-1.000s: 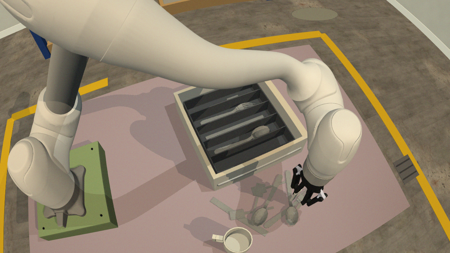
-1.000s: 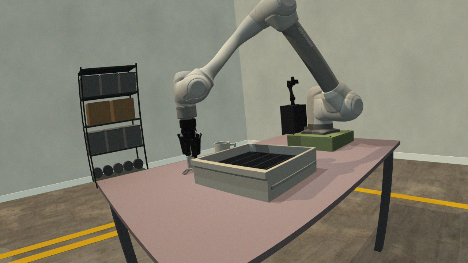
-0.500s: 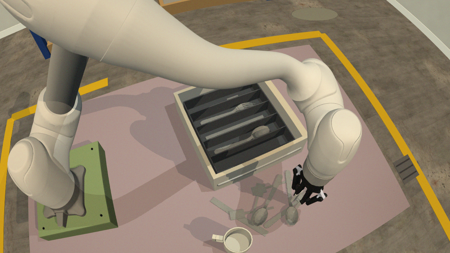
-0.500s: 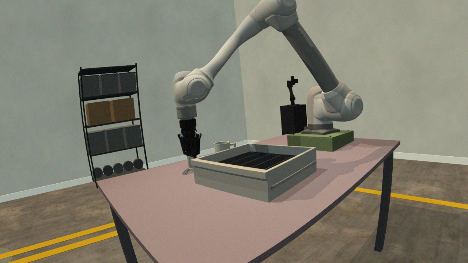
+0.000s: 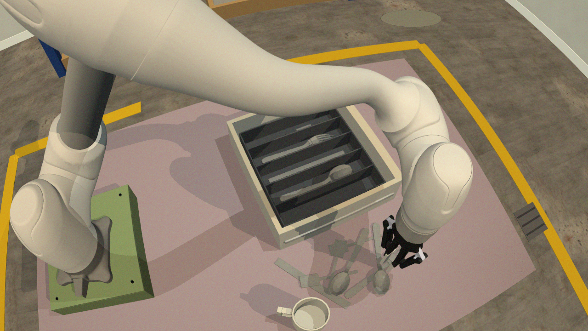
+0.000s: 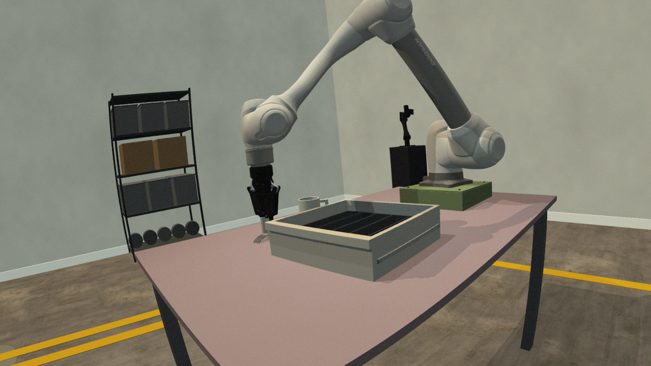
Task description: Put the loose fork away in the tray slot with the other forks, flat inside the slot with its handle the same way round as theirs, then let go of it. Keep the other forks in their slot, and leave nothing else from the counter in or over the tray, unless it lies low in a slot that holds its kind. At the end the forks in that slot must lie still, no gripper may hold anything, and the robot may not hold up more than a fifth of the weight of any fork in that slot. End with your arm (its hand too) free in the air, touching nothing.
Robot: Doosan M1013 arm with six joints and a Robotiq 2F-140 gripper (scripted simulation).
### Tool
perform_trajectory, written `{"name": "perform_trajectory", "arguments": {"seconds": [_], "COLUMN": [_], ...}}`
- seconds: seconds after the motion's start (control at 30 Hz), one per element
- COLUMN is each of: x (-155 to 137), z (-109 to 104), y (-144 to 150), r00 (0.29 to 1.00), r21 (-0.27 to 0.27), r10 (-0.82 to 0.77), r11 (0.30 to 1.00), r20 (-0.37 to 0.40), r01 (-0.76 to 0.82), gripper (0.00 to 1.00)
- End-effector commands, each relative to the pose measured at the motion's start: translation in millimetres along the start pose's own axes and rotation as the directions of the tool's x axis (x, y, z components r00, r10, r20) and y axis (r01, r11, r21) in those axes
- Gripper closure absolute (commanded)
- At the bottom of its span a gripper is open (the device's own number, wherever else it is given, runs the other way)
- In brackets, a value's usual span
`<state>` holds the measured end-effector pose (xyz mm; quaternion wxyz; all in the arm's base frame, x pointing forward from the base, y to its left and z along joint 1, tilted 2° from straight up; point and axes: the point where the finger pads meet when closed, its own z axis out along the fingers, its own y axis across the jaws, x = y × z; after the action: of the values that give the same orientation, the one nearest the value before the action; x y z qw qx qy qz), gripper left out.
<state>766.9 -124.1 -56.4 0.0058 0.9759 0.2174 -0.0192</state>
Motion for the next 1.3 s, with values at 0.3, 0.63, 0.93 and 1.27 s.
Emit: {"name": "perform_trajectory", "arguments": {"seconds": [0.3, 0.63, 0.93, 1.27], "x": [-0.3, -0.3, -0.3, -0.3], "z": [3.1, 3.1, -0.9, -18.8], "y": [-2.3, -2.3, -2.3, -2.2], "r00": [1.000, 1.000, 1.000, 1.000], "r21": [0.004, 0.004, 0.004, 0.004], "r10": [0.006, 0.006, 0.006, 0.006], "r11": [1.000, 1.000, 1.000, 1.000], "r20": [-0.001, -0.001, -0.001, -0.001], "r01": [-0.006, -0.006, -0.006, -0.006], "gripper": [0.97, 0.97, 0.97, 0.97]}}
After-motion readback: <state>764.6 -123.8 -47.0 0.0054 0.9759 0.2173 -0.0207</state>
